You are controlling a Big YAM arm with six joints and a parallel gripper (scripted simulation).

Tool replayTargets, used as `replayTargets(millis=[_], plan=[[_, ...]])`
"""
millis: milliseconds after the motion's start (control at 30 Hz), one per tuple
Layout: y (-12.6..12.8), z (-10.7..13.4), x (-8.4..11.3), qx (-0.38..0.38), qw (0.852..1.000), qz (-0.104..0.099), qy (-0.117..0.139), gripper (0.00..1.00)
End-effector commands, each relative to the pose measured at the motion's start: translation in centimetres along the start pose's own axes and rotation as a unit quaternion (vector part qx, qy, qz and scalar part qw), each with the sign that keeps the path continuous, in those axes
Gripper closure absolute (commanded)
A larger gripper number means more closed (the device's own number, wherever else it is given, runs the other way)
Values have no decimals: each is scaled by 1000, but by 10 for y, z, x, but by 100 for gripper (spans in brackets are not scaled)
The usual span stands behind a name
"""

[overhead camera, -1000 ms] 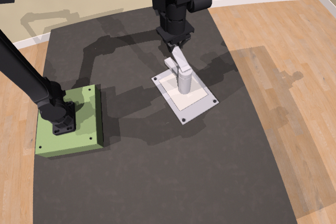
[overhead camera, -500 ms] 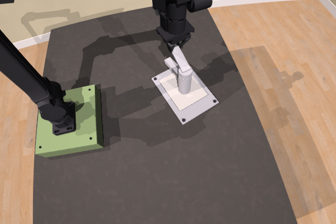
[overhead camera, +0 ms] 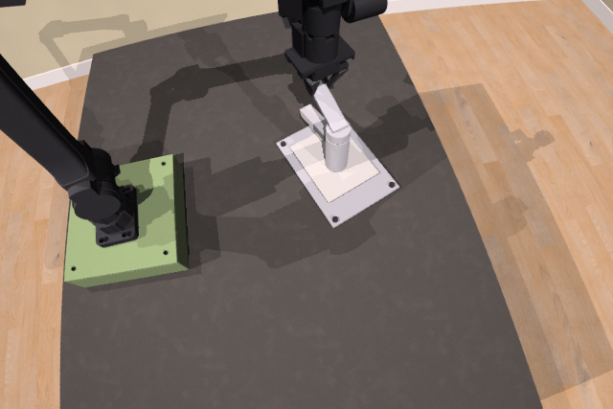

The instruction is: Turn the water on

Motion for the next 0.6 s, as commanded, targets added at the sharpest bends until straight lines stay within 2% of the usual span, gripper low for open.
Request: replayTargets(millis=[0, 33, 67, 233, 367, 567], plan=[[-18, 20, 51, -9, 999, 49, 6, 100], [-18, 20, 51, -9, 999, 49, 6, 100], [-18, 20, 51, -9, 999, 49, 6, 34], [-19, 20, 51, -9, 999, 49, 6, 34], [-13, 16, 34, -7, 999, 32, 7, 34], [-8, 14, 23, -5, 1000, 20, 8, 34]])
Point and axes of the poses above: the point where the finger pads meet when closed, its own x axis back along the fingers, its own y axis across the jaws, z = x × y, the point moved 1 cm from there along x, back along the fingers, and after that the axes turned 13 degrees about -x, right-handed, at the moved point
